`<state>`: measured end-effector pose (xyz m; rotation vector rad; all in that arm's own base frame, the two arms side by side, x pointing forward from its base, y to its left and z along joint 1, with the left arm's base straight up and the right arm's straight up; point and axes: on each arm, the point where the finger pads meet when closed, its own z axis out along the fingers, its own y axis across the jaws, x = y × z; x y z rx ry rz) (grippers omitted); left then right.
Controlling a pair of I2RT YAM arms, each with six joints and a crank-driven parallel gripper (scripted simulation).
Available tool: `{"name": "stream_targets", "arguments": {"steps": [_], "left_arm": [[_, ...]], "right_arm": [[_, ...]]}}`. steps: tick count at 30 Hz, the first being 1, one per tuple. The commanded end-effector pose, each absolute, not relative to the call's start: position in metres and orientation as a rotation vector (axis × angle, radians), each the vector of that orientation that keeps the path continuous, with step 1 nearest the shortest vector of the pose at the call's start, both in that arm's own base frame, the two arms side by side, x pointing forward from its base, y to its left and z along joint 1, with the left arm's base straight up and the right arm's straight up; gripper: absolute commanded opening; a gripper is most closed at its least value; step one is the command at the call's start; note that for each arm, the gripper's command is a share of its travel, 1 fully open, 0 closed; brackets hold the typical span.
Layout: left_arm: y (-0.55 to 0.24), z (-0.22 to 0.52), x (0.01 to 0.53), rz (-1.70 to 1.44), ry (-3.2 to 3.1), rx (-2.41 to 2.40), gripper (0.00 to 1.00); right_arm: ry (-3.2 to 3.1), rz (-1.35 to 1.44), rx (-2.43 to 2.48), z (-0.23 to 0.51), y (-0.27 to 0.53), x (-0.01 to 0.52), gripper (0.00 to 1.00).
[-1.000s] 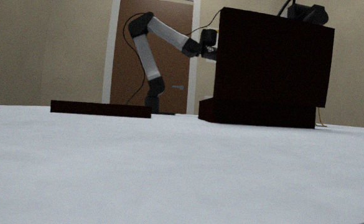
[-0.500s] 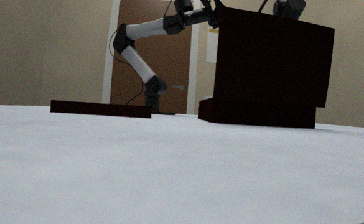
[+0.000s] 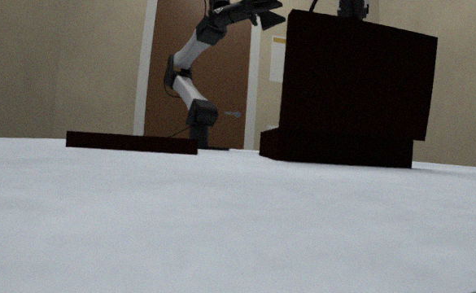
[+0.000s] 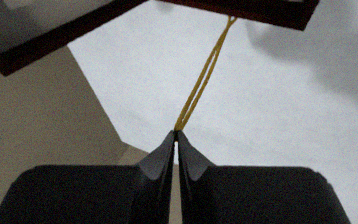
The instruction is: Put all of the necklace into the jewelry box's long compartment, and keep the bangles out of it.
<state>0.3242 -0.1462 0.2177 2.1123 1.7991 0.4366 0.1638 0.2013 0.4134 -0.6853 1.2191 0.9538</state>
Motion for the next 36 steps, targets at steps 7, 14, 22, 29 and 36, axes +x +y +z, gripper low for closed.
{"name": "stream_targets", "arguments": {"steps": [7,14,22,29,36], "left_arm": [[-0.199,0.250,0.348,0.572,1.723,1.939,0.00],[-0.222,0.258,0.352,0.608,1.686,1.904,0.00],[-0.258,0.267,0.360,0.659,1.634,1.855,0.00],[-0.280,0.273,0.363,0.686,1.602,1.821,0.00],[-0.305,0.280,0.367,0.717,1.565,1.783,0.00]], "right_arm": [[1.302,0.796,-0.648,0.405,0.148,0.162,1.00],[1.350,0.690,-0.582,0.397,0.126,0.161,1.00],[1.408,0.567,-0.467,0.388,0.102,0.161,1.00],[1.410,0.493,-0.405,0.391,0.091,0.162,1.00],[1.396,0.454,-0.368,0.399,0.087,0.161,1.00]]}}
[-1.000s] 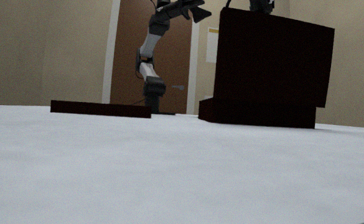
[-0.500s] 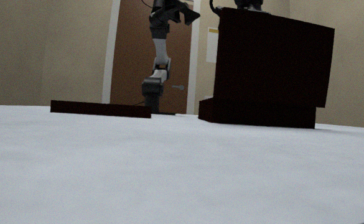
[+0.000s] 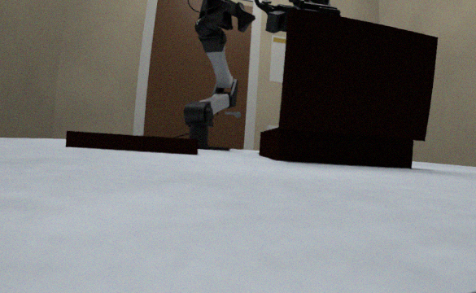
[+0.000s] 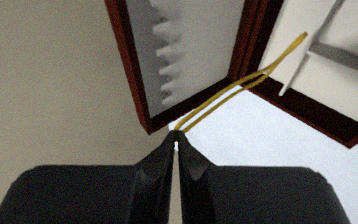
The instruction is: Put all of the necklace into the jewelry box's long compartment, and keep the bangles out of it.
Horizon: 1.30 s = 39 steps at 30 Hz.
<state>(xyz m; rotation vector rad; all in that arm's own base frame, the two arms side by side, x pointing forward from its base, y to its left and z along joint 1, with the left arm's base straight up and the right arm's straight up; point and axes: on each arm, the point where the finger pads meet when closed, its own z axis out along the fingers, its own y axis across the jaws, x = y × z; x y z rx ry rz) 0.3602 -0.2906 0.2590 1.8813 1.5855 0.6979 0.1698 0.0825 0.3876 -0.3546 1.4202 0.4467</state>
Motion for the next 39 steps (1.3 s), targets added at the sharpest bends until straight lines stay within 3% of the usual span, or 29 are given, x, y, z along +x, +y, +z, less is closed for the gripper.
{"name": "stream_targets", "arguments": {"steps": [1,39], "left_arm": [[-0.307,0.281,0.368,0.720,1.562,1.779,0.00],[-0.325,0.222,0.380,0.732,1.516,1.732,0.00]], "right_arm": [[1.393,0.450,-0.368,0.400,0.087,0.160,1.00],[1.449,0.434,-0.352,0.388,0.085,0.157,1.00]]}}
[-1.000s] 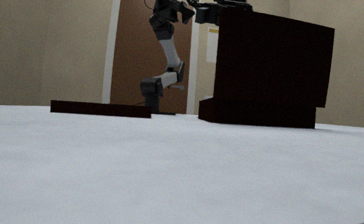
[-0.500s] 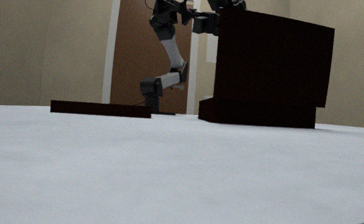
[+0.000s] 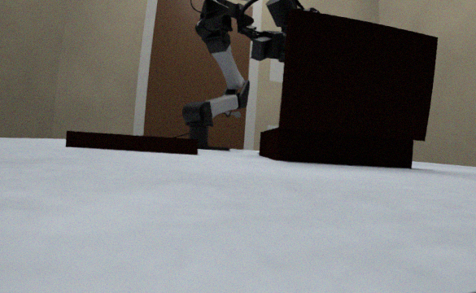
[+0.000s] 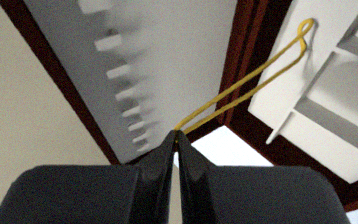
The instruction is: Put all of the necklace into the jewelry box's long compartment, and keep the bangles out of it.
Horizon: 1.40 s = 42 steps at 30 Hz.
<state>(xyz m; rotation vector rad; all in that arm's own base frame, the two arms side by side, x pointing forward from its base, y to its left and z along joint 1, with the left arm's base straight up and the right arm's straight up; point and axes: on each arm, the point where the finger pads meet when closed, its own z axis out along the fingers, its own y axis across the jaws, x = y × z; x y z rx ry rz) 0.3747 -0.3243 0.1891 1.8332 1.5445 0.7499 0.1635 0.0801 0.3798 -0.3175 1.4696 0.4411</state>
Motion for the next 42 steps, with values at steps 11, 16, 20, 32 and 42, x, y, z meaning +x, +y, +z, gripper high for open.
{"name": "stream_targets", "arguments": {"steps": [11,16,20,32,42], "left_arm": [[-0.326,0.221,0.383,0.735,1.524,1.760,0.00],[-0.322,0.226,0.381,0.729,1.519,1.747,0.00],[-0.316,0.213,0.382,0.727,1.519,1.751,0.00],[-0.276,0.159,0.389,0.731,1.517,1.751,0.00],[-0.244,0.116,0.395,0.734,1.515,1.752,0.00]], "right_arm": [[1.449,0.415,-0.356,0.388,0.084,0.156,1.00],[1.453,0.419,-0.352,0.386,0.083,0.157,1.00],[1.453,0.417,-0.355,0.386,0.084,0.157,1.00],[1.457,0.414,-0.337,0.385,0.081,0.160,1.00],[1.456,0.408,-0.333,0.385,0.080,0.162,1.00]]}}
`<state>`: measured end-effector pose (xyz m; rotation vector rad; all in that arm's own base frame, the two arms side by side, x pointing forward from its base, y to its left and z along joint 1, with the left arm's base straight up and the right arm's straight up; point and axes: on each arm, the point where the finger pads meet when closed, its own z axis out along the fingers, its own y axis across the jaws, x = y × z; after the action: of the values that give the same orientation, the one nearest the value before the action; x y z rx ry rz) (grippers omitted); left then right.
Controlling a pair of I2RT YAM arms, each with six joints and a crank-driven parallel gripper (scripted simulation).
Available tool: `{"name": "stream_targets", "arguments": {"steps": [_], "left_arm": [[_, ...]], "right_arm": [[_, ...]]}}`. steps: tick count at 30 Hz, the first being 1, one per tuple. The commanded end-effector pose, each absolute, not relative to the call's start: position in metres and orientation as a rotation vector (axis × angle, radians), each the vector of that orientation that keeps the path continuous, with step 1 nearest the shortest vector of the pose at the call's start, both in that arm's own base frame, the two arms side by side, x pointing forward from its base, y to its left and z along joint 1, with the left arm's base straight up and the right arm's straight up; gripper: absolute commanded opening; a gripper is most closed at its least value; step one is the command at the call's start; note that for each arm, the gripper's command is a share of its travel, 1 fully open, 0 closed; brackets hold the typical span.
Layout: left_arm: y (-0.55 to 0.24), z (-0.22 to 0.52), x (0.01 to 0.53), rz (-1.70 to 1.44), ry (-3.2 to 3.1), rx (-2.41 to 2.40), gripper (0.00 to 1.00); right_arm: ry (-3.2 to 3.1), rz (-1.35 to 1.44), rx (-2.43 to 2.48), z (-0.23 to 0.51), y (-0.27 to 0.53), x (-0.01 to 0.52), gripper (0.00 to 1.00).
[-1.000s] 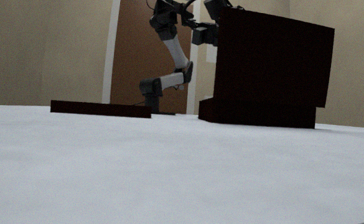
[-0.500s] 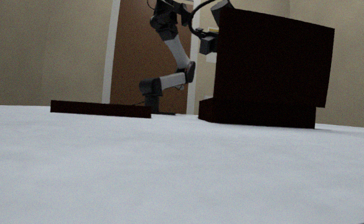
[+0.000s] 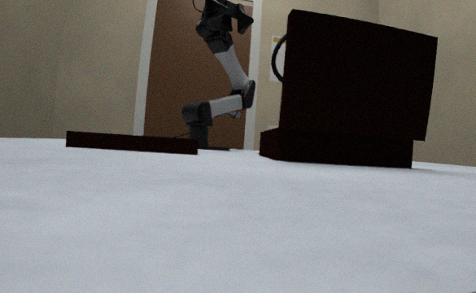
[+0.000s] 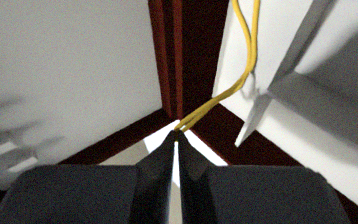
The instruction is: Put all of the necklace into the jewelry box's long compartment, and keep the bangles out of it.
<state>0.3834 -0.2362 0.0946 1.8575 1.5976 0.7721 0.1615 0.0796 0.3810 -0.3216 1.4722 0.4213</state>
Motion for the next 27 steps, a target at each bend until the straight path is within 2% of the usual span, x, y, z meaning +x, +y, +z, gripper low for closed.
{"name": "stream_targets", "arguments": {"steps": [1,7,14,16,17,20,23,27], "left_arm": [[-0.241,0.113,0.395,0.735,1.515,1.752,0.00],[-0.229,0.086,0.397,0.737,1.523,1.774,0.00],[-0.232,0.091,0.399,0.734,1.513,1.761,0.00],[-0.230,0.095,0.395,0.736,1.514,1.755,0.24],[-0.227,0.095,0.390,0.740,1.521,1.764,0.32],[-0.220,0.104,0.376,0.749,1.536,1.769,0.32],[-0.217,0.107,0.365,0.749,1.537,1.770,0.69],[-0.214,0.126,0.341,0.749,1.536,1.769,0.69]], "right_arm": [[1.456,0.405,-0.336,0.384,0.080,0.162,1.00],[1.457,0.411,-0.342,0.384,0.081,0.161,1.00],[1.455,0.411,-0.344,0.384,0.081,0.161,1.00],[1.455,0.411,-0.344,0.384,0.081,0.161,1.00],[1.455,0.411,-0.344,0.384,0.081,0.161,1.00],[1.457,0.413,-0.335,0.384,0.080,0.162,1.00],[1.457,0.413,-0.335,0.384,0.080,0.162,1.00],[1.457,0.413,-0.335,0.384,0.080,0.162,1.00]]}}
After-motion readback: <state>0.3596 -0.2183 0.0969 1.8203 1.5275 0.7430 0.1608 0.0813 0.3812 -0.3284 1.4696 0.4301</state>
